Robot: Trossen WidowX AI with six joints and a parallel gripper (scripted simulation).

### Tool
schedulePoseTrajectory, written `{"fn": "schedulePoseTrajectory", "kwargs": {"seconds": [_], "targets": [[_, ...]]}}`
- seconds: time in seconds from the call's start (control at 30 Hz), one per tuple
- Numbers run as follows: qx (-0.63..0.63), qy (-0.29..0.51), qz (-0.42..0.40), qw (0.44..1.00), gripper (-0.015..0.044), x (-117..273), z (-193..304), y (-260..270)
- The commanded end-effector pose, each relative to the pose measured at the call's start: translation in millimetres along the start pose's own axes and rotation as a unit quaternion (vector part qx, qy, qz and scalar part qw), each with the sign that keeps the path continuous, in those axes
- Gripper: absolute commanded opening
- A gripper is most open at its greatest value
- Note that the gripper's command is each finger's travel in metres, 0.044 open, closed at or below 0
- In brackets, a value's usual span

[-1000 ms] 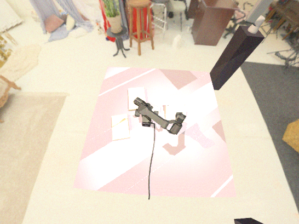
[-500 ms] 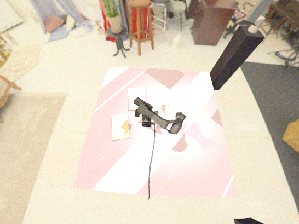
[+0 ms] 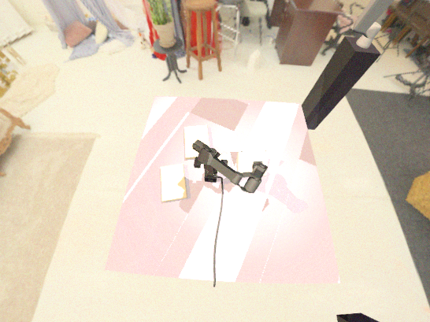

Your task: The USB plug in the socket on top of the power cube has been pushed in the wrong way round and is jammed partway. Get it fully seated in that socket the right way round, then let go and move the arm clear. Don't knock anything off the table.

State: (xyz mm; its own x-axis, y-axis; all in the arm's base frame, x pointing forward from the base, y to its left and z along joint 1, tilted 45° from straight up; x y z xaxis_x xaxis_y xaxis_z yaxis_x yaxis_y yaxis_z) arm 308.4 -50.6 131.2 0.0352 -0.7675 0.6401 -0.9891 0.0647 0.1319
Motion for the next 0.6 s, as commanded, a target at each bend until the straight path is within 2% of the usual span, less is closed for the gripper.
{"fn": "schedulePoseTrajectory", "kwargs": {"seconds": [0.0, 0.57], "targets": [[0.002, -0.003, 0.001, 1.0, 0.0, -0.9, 0.1, -0.4], [0.003, -0.004, 0.001, 1.0, 0.0, -3.0, 0.2, -0.5]]}}
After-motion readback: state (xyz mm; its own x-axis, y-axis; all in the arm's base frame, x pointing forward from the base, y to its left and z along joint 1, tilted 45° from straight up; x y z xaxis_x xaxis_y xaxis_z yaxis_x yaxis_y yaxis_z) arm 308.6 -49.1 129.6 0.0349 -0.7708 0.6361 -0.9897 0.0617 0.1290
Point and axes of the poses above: the point midway between the two fingers, 35 mm back from their tips, its own x axis back along the fingers, its own y axis across the jaws, z = x × y, the point moved 5 cm from there along x, back along the fingers, and after that the axes turned 4 degrees about -x, right-handed, at the moved point
